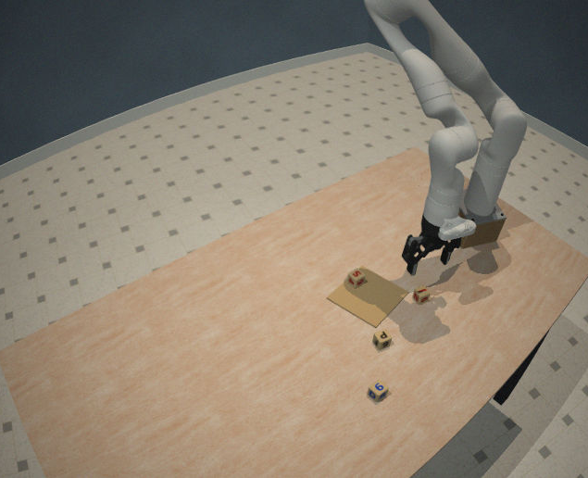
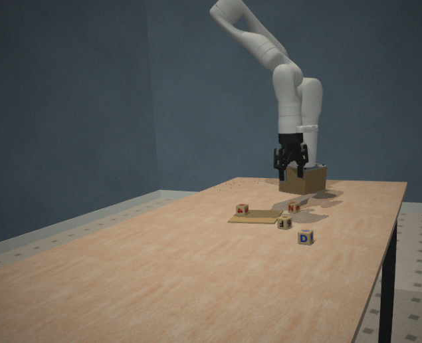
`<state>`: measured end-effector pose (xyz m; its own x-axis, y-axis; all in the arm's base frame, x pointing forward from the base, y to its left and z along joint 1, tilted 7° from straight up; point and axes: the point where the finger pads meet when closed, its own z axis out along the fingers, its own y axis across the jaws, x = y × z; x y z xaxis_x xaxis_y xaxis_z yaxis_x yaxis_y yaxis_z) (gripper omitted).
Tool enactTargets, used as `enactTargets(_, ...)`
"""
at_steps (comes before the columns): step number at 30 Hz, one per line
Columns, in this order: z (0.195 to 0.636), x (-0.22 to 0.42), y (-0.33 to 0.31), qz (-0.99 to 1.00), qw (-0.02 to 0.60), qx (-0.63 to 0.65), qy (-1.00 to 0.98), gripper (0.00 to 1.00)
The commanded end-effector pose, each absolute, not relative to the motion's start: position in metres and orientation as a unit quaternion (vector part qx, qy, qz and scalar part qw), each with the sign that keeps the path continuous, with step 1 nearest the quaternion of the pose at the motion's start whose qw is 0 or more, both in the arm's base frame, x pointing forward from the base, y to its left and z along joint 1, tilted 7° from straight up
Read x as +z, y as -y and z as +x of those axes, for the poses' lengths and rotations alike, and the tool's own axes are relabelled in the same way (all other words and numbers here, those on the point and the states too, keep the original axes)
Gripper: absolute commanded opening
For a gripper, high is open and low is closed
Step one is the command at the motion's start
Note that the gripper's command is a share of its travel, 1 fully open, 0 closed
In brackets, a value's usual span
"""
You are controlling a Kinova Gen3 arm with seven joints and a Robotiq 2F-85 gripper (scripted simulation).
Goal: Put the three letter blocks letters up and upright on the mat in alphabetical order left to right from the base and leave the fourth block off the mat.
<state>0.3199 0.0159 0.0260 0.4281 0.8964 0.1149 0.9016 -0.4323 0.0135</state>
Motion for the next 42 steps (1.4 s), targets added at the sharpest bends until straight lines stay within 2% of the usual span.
enactTargets(1,0.3196,0.0265,-0.0172,-0.838,0.023,-0.053,0.543,1.00)
enactTargets(4,0.3197,0.0265,-0.0173,-0.838,0.023,-0.053,0.542,1.00)
enactTargets(5,0.3197,0.0265,-0.0173,-0.838,0.023,-0.053,0.542,0.52)
enactTargets(42,0.3198,0.0264,-0.0173,-0.839,0.023,-0.053,0.542,0.52)
